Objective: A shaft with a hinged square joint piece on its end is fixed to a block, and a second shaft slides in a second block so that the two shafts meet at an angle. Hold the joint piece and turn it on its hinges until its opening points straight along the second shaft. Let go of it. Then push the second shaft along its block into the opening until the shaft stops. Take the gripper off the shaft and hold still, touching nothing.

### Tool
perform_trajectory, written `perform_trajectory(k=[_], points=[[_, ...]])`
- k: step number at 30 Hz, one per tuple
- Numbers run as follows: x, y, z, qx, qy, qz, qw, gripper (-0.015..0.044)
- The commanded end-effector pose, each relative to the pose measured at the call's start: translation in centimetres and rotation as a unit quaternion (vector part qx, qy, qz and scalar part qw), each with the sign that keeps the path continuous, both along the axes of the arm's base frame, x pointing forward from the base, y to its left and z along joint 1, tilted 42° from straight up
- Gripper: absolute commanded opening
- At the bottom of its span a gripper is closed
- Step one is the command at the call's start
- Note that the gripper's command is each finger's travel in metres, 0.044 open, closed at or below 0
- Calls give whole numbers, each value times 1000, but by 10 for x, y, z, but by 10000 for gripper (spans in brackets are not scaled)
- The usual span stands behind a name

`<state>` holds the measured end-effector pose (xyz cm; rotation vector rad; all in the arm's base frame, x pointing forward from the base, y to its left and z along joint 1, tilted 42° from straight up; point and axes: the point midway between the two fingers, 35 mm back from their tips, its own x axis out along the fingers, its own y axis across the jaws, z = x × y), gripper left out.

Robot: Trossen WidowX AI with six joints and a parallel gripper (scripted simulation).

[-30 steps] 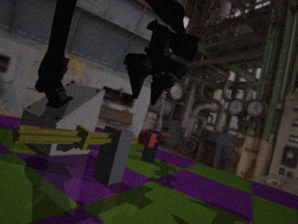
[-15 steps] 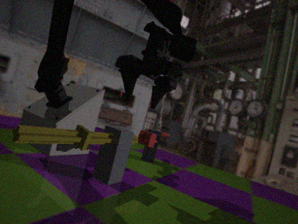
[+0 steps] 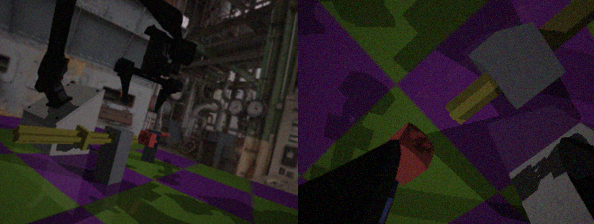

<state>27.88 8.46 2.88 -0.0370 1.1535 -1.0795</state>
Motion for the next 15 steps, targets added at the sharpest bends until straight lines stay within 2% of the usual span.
perform_trajectory(k=[1,15], points=[[0,-2,-3,-9,-40,-41,998,440],[0,-5,-7,-27,-183,-178,967,440]])
